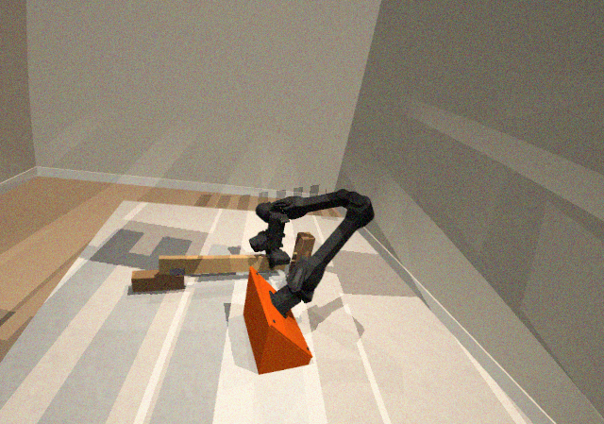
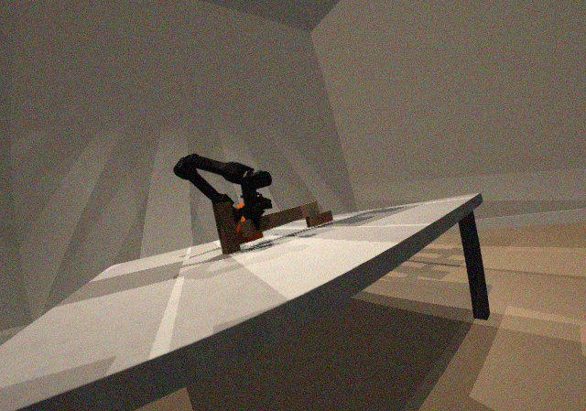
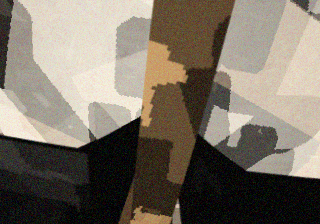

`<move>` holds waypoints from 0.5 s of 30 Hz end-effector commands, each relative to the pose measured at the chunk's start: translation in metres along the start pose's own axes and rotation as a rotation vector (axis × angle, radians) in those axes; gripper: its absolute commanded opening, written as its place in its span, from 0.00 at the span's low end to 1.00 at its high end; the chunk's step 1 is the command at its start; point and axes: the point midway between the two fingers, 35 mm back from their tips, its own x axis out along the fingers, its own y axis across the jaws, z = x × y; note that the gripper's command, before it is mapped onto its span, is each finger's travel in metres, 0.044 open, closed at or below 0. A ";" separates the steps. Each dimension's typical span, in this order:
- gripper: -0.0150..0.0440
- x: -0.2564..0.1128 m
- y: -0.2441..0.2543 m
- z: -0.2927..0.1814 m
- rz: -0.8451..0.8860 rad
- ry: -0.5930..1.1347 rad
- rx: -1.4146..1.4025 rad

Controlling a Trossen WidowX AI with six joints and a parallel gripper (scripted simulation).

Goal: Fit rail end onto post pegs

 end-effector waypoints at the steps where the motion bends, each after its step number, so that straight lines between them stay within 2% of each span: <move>1: 0.25 -0.007 -0.002 0.001 -0.013 -0.015 0.003; 15: 0.25 -0.014 -0.002 0.001 -0.013 -0.016 0.003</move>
